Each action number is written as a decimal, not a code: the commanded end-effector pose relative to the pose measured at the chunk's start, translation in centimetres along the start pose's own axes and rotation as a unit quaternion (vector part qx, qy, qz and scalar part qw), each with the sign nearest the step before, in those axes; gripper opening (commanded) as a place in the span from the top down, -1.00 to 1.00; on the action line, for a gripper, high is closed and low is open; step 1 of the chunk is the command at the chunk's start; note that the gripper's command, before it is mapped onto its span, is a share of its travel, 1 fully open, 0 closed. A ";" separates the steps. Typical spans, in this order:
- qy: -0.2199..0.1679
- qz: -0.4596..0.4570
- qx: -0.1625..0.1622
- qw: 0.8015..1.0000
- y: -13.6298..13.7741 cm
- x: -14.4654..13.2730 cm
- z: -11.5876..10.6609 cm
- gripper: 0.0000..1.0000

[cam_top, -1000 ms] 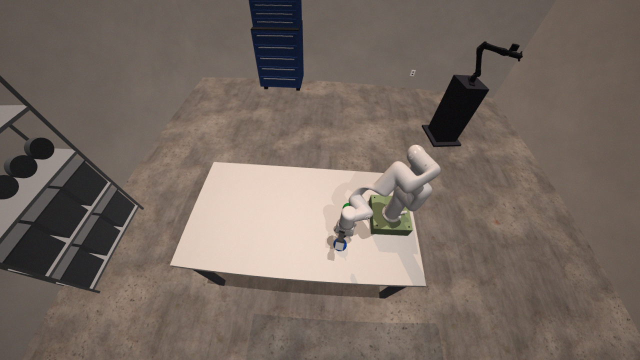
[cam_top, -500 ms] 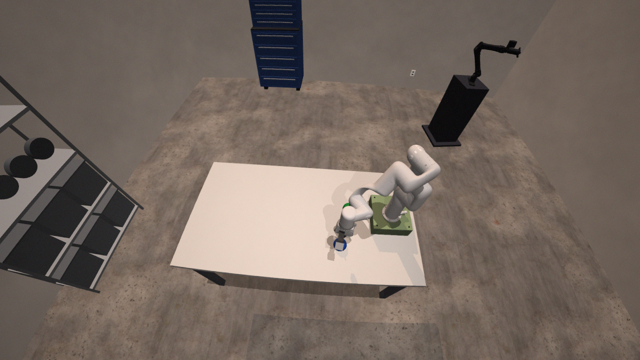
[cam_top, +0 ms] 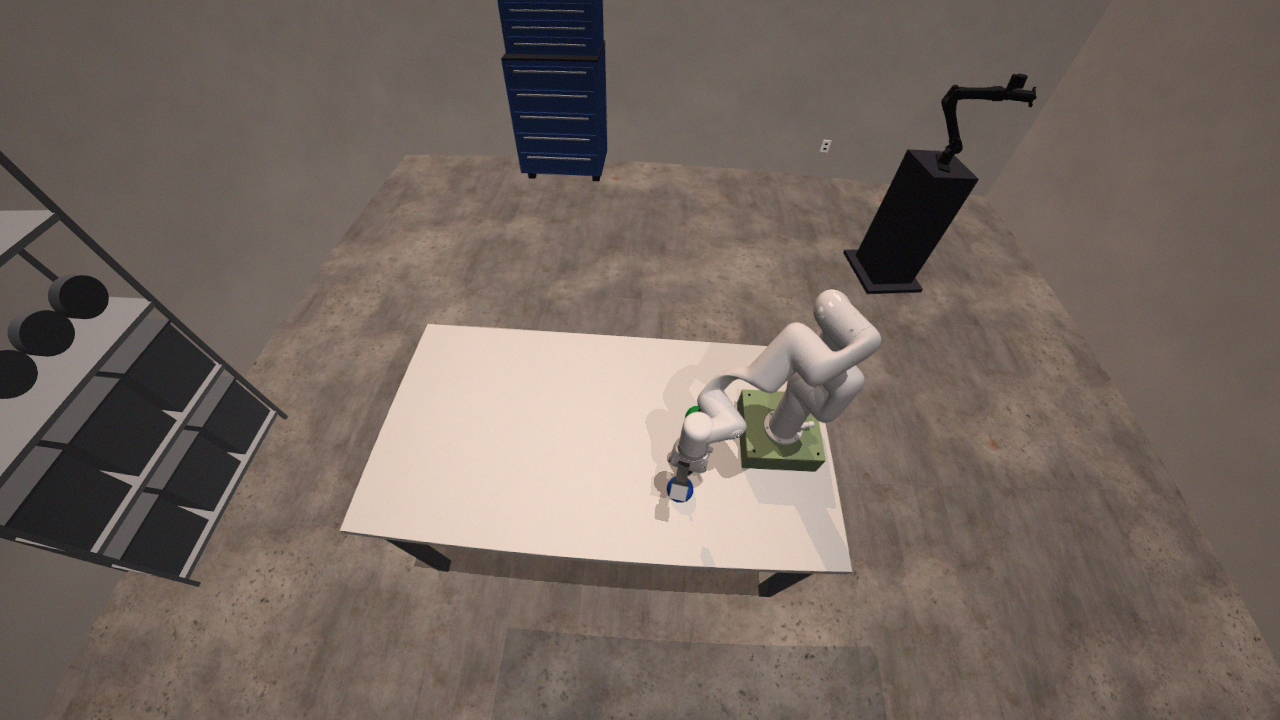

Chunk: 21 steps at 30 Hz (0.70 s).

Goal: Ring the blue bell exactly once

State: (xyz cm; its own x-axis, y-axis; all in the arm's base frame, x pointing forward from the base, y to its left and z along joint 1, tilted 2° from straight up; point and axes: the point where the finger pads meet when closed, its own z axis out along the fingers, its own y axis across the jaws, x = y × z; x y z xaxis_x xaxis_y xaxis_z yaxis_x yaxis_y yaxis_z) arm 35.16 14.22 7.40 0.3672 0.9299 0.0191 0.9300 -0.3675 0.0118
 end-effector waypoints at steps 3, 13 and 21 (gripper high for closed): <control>0.001 0.000 -0.001 1.000 0.1 0.1 -0.1 1.00; 0.001 0.000 -0.001 1.000 0.1 0.1 0.4 1.00; 0.001 0.000 -0.001 1.000 0.1 0.1 1.1 1.00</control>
State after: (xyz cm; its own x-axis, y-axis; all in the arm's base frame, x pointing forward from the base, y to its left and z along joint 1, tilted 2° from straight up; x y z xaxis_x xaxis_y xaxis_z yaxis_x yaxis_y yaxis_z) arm 35.17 14.24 6.34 0.3673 0.9299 0.0189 0.9299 -0.3676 0.0111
